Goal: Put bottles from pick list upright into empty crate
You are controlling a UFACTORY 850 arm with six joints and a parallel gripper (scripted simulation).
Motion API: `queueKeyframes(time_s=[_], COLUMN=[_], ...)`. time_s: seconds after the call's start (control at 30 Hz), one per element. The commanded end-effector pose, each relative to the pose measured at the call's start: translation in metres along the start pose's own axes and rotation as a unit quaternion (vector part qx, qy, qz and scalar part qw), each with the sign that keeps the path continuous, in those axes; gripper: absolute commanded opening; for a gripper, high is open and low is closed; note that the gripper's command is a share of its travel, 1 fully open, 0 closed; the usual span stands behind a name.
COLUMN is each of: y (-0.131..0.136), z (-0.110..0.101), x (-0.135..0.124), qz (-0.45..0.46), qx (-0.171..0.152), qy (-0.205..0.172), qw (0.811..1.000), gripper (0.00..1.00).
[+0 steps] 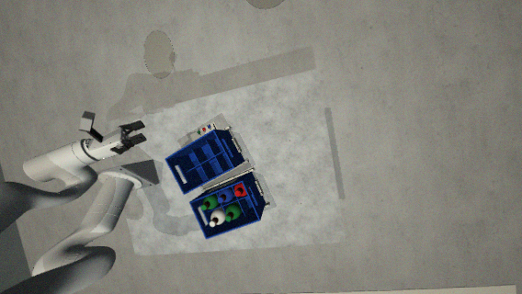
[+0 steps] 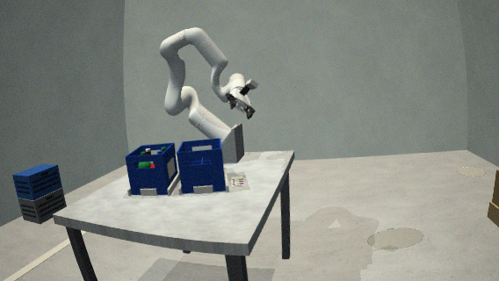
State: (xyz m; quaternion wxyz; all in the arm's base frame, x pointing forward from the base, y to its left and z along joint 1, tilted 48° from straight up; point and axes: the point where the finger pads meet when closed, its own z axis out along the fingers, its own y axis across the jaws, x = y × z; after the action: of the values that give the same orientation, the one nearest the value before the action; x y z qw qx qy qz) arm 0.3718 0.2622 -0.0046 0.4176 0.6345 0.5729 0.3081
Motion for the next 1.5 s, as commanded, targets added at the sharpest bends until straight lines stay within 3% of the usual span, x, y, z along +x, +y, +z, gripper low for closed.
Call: queueKeyframes(time_s=[0.0,0.03,0.07,0.6,0.83,1.1,1.17,1.47], y=[0.000,0.000,0.003,0.044,0.054,0.054,0.054,0.043], z=[0.000,0.000,-0.002,-0.035,-0.011,0.006,0.006,0.019], x=[0.001,0.001,0.004,0.051,0.065,0.075,0.075,0.086], qz=[0.001,0.001,0.001,0.001,0.093,0.195,0.195,0.305], qx=[0.000,0.000,0.000,0.000,-0.021,-0.039,-0.039,-0.053], qy=[0.001,0.001,0.001,0.001,-0.067,-0.147,-0.147,-0.235], qw=[1.000,1.000,1.000,1.000,0.993,0.969,0.969,0.921], gripper=[1.00,1.00,0.65,0.65,0.65,0.65,0.65,0.65])
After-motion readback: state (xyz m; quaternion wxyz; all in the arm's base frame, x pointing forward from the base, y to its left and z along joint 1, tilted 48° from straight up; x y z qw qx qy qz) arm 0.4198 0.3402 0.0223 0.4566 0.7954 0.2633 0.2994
